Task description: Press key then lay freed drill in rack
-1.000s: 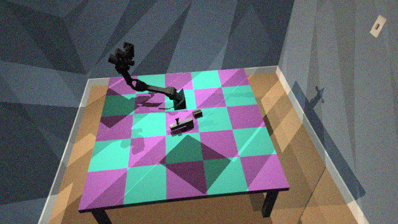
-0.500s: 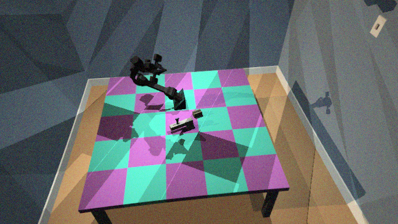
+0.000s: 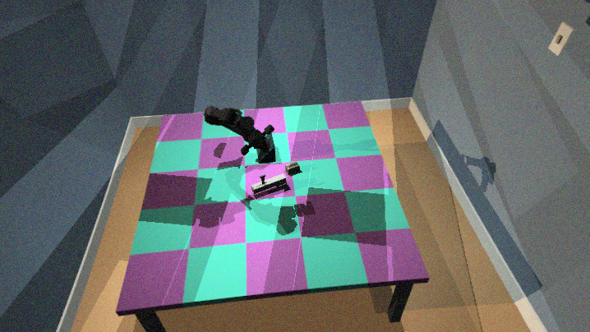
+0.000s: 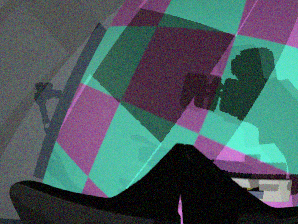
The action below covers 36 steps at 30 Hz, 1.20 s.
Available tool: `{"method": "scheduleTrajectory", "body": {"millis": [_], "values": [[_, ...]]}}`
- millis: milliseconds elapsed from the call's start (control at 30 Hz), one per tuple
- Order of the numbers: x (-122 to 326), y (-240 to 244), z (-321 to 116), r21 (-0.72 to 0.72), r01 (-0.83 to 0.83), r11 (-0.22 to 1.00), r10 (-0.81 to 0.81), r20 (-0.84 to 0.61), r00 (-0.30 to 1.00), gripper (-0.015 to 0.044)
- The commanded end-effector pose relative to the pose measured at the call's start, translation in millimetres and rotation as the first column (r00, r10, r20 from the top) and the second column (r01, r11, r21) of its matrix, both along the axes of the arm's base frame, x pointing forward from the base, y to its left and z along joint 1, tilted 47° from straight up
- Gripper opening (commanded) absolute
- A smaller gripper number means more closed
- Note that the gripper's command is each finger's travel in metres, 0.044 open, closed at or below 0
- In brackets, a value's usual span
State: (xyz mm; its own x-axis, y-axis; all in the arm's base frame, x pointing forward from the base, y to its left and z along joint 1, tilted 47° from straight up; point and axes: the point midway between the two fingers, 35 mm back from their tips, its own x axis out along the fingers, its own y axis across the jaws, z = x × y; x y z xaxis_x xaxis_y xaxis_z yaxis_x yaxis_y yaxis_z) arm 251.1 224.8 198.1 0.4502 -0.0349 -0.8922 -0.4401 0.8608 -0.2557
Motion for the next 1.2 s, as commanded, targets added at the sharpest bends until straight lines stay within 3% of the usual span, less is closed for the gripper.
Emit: {"method": "scheduleTrajectory", "body": {"millis": [0,200,267,1167], "values": [[9,-38,-35,-0.217,0.084,0.973,-0.097,-0.049,0.994,0.0],[15,-109,-79,-0.597,0.123,0.793,-0.237,-0.117,0.964,0.0],[14,-124,-85,-0.666,0.11,0.738,-0.26,-0.131,0.957,0.0],[18,-137,-98,-0.674,0.108,0.731,-0.263,-0.132,0.956,0.0]]}}
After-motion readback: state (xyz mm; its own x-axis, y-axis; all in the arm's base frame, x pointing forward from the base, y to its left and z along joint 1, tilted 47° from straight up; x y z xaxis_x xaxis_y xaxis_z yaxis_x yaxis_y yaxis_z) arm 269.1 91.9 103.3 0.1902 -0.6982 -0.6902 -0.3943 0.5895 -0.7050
